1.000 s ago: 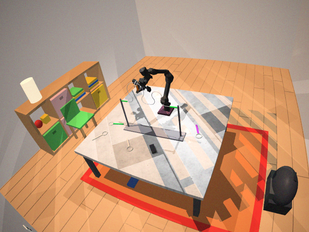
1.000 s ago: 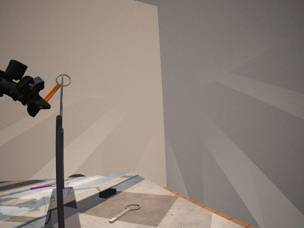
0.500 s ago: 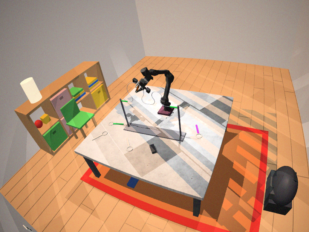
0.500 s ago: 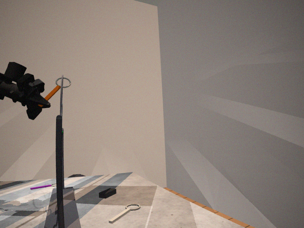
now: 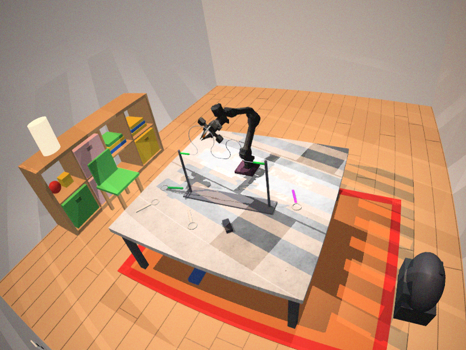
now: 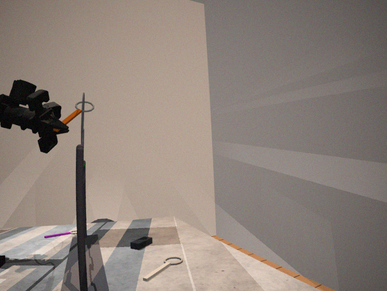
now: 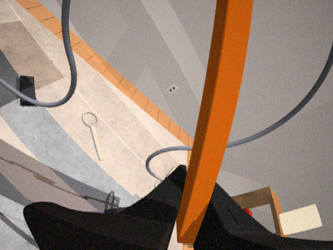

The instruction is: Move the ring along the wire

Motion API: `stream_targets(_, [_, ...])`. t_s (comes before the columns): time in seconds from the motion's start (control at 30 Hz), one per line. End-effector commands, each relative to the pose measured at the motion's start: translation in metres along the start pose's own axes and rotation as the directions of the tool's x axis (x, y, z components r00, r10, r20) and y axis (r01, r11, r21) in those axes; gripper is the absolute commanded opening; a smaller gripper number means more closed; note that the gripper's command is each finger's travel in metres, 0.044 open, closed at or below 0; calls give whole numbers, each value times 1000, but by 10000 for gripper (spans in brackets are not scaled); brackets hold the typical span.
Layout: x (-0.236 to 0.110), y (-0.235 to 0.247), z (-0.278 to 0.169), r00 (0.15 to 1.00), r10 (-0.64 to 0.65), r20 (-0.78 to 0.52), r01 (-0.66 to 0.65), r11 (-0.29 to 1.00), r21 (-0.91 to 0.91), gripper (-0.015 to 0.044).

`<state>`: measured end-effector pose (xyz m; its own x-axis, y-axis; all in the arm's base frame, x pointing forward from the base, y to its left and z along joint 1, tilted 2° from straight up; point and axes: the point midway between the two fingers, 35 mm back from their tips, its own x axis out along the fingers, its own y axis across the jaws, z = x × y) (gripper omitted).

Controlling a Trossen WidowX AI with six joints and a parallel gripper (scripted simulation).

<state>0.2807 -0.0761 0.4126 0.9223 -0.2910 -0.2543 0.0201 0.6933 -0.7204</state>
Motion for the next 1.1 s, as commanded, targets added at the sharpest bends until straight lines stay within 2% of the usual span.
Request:
stream_targets(0.0, [-3, -3, 1, 999, -34, 13, 35, 998, -46, -150])
stream_targets(1.07, [-3, -16, 4, 972, -212, 99, 234, 898, -372, -150])
